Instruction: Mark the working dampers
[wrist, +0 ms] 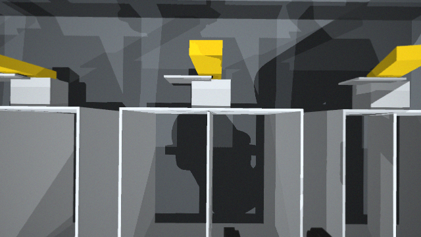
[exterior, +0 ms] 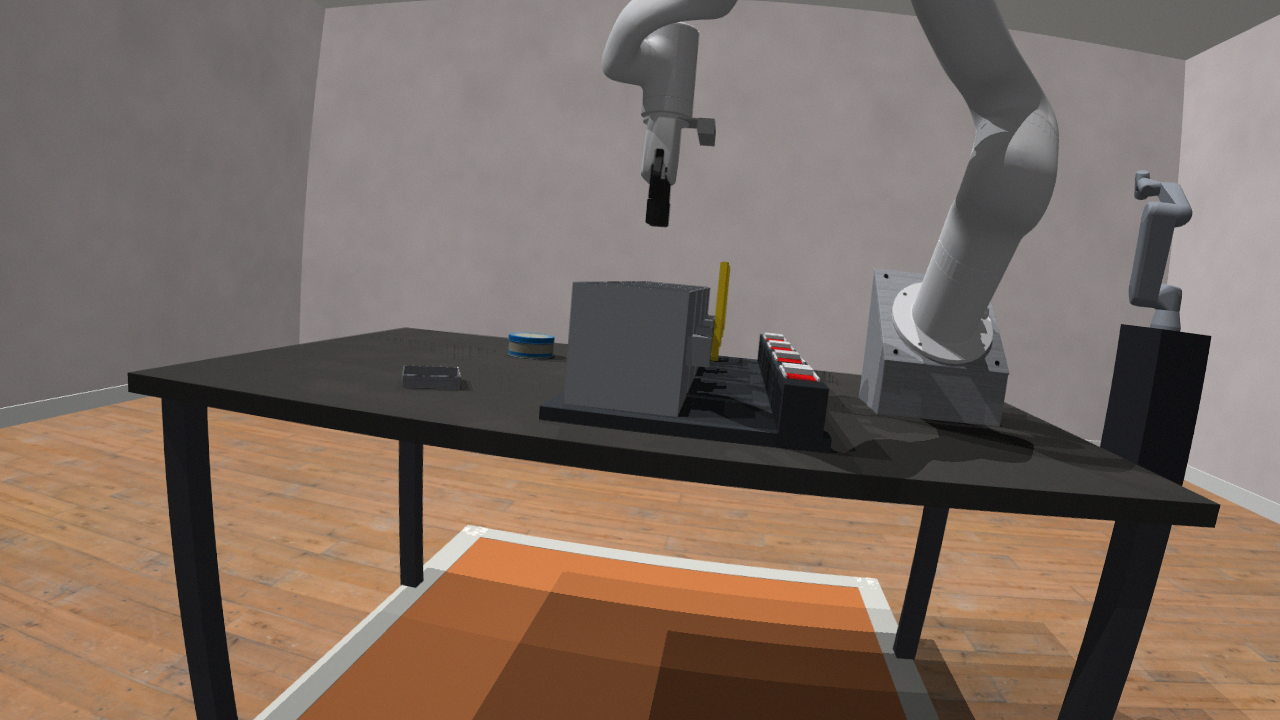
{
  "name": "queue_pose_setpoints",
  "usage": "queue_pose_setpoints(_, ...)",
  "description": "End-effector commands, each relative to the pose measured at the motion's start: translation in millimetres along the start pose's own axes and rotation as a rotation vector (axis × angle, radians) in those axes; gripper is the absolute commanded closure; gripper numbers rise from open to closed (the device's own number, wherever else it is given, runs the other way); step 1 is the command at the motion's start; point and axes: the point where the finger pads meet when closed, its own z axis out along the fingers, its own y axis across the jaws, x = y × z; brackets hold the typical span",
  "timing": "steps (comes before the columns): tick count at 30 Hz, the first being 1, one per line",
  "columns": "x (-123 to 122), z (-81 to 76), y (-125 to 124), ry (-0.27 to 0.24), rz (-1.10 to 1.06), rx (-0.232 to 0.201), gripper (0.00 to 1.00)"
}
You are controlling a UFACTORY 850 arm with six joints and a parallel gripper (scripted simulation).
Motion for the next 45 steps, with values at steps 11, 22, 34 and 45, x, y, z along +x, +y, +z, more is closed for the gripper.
queue_pose_setpoints(11, -4, -1.9, 111, -0.002, 0.001, 0.003, 0.61)
queue_pose_setpoints(22, 2, -1.3, 156, -0.001, 0.0, -0.002, 0.61)
queue_pose_setpoints(34, 2, -1.3, 156, -0.001, 0.0, -0.002, 0.61)
queue_pose_setpoints(45, 2, -1.3, 156, -0.001, 0.0, -0.002, 0.61)
